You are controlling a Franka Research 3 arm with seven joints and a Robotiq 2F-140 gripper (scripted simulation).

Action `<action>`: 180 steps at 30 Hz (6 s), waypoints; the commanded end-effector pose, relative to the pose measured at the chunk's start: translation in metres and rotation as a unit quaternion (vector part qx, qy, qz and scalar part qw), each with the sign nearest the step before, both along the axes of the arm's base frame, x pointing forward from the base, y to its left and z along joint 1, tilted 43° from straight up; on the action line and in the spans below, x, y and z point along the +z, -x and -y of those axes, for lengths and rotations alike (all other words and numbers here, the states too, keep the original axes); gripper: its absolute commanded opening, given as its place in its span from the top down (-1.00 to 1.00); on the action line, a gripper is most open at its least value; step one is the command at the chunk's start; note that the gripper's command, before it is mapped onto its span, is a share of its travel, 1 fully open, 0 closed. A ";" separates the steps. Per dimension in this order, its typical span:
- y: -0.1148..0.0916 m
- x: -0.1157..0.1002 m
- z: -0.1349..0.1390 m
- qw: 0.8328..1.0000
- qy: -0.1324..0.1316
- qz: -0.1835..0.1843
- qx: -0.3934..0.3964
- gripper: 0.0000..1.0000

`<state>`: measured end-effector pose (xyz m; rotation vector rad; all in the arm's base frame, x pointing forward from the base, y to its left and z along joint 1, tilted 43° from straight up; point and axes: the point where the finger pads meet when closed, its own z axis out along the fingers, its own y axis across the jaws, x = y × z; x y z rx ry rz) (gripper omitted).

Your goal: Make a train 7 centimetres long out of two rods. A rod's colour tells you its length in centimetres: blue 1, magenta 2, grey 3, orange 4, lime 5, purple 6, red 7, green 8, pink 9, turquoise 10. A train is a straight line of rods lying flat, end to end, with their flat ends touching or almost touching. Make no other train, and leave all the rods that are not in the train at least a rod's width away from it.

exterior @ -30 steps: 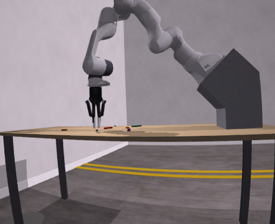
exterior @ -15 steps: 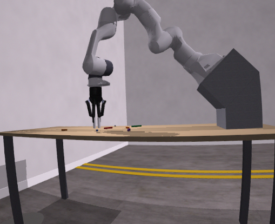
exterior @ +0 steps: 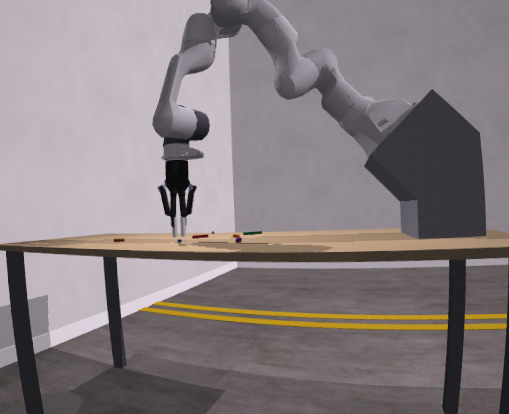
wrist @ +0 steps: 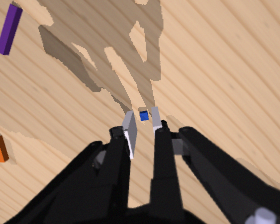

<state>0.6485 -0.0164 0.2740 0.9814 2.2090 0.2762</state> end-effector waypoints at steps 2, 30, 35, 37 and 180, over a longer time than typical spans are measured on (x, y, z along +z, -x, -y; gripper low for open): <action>0.000 0.000 -0.001 1.000 -0.002 0.000 -0.002 0.54; 0.000 0.000 -0.001 1.000 -0.002 0.000 -0.002 0.54; 0.000 0.000 -0.001 1.000 -0.002 0.000 -0.002 0.54; 0.000 0.000 -0.001 1.000 -0.002 0.000 -0.002 0.54; -0.011 -0.013 0.000 1.000 -0.002 0.000 -0.002 0.75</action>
